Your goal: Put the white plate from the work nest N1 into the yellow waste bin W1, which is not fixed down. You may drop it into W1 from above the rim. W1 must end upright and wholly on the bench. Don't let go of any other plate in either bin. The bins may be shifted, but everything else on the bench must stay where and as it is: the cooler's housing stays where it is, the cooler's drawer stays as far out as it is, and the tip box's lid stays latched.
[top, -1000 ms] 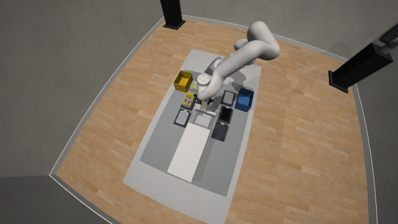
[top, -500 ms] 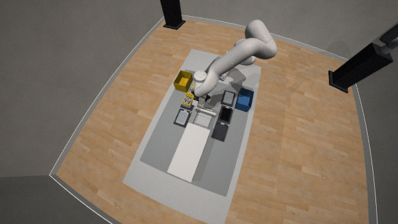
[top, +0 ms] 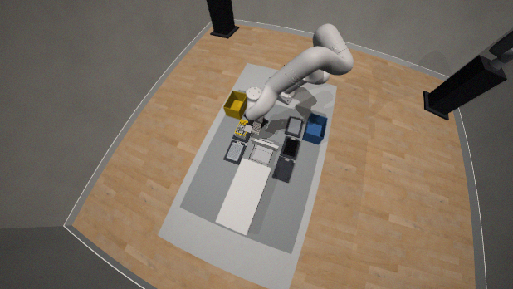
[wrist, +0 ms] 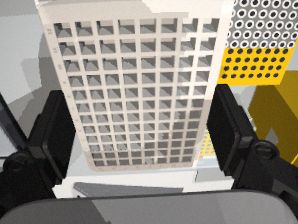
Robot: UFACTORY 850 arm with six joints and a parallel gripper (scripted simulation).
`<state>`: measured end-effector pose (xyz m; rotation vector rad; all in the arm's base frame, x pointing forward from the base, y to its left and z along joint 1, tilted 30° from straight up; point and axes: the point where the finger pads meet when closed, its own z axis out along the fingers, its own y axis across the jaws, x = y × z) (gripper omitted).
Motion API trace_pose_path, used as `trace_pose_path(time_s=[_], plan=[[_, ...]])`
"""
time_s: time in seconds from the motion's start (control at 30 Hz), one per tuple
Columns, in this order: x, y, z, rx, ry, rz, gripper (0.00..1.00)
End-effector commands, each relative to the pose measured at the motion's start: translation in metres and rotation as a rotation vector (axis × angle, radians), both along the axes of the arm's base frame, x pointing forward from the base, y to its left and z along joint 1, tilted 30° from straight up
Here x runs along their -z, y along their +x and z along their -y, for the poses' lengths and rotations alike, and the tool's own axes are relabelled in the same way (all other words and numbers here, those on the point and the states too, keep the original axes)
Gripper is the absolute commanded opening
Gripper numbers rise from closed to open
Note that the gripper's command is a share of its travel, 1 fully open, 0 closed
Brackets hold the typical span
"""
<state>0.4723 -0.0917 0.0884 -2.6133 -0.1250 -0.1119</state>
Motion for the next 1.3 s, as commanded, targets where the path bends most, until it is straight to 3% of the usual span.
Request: trace_pose_path(time_s=[0.0,1.27], plan=[[0.004,-0.004,0.008,0.0,-0.001,0.002,0.0],[0.043,-0.045,0.071,0.0,-0.001,0.002,0.0]])
